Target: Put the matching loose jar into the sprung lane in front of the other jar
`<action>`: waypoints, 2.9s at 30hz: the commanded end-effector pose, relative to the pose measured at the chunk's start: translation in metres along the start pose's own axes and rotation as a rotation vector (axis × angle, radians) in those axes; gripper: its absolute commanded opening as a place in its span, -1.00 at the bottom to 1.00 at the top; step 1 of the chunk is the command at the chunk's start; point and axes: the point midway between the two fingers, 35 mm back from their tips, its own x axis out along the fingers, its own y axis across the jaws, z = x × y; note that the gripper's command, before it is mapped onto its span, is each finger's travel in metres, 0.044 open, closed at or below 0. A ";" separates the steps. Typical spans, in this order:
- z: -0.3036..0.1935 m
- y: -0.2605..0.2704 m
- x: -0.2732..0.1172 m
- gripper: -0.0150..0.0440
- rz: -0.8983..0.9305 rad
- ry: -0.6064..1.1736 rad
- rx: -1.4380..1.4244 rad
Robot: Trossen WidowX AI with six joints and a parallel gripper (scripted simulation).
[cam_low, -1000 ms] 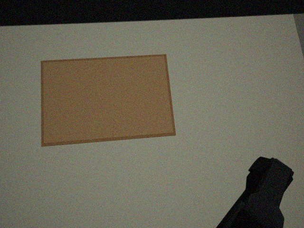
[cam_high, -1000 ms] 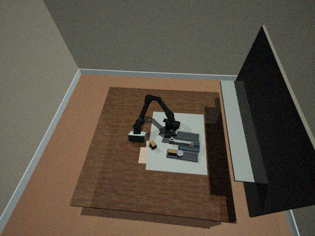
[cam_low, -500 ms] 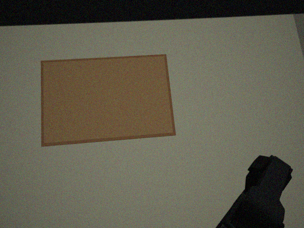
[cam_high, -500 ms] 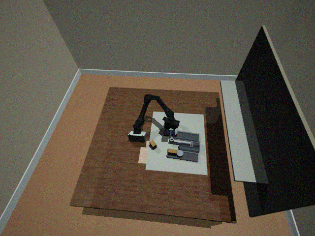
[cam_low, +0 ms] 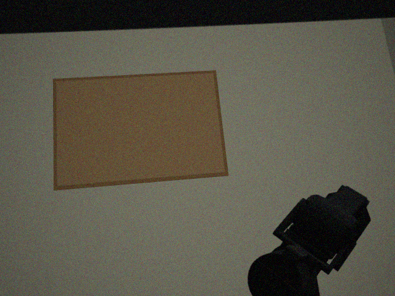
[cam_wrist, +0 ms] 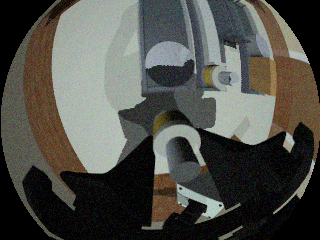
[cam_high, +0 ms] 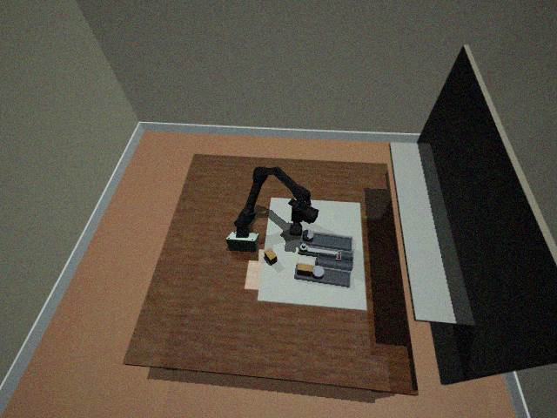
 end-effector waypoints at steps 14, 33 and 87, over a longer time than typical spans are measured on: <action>0.005 -0.061 0.009 -0.49 -0.001 -0.019 0.051; 0.004 -0.084 0.048 -0.49 0.000 -0.020 0.073; 0.028 -0.086 0.048 -0.49 0.000 -0.021 0.072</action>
